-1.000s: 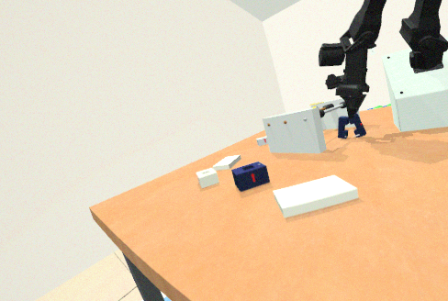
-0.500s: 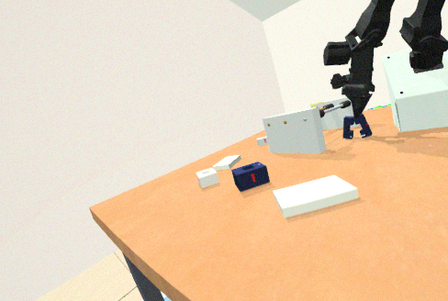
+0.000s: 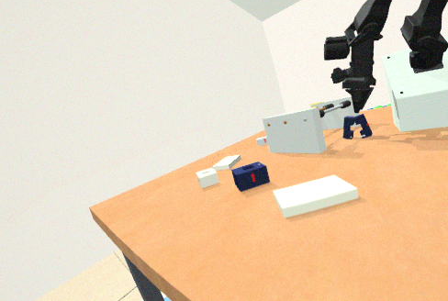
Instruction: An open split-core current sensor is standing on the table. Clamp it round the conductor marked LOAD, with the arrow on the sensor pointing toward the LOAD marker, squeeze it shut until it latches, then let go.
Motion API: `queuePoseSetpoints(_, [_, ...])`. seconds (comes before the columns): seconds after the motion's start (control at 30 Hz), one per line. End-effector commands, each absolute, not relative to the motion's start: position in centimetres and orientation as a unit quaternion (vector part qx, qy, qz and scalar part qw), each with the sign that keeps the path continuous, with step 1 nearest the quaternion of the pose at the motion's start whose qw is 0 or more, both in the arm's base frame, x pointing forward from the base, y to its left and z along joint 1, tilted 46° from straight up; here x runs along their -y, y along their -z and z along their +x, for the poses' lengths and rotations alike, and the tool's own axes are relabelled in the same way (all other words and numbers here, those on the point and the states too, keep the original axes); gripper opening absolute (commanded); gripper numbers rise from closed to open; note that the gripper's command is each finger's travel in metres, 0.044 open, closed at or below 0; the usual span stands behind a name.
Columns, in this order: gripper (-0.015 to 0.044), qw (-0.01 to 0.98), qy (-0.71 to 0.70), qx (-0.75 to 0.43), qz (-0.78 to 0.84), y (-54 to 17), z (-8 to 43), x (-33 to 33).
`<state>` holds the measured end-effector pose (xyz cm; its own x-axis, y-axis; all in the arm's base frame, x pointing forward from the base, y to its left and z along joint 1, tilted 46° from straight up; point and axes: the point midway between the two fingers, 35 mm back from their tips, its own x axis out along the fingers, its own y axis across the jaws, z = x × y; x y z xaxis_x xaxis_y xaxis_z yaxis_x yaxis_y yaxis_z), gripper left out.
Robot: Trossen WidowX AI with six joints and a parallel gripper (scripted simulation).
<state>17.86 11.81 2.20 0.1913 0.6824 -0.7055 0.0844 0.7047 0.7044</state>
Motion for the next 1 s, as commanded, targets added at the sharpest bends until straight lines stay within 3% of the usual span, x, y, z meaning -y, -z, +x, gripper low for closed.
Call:
queuePoseSetpoints(0.0, [0.0290, 0.706, -0.217, -0.593, 0.321, -4.6, 17.3, -9.8])
queuePoseSetpoints(0.17, [0.0290, 0.706, -0.217, -0.592, 0.322, -5.1, 17.1, -9.5])
queuePoseSetpoints(0.23, [0.0320, 0.712, -0.234, -0.589, 0.302, -5.1, 17.2, -9.5])
queuePoseSetpoints(0.5, [0.0320, 0.736, -0.437, -0.515, 0.056, -5.4, 18.4, -9.4])
queuePoseSetpoints(0.8, [0.0320, 0.666, -0.636, -0.335, -0.199, -5.1, 20.1, -9.2])
queuePoseSetpoints(0.97, [0.0320, 0.647, -0.662, -0.297, -0.236, -5.0, 20.4, -9.2])
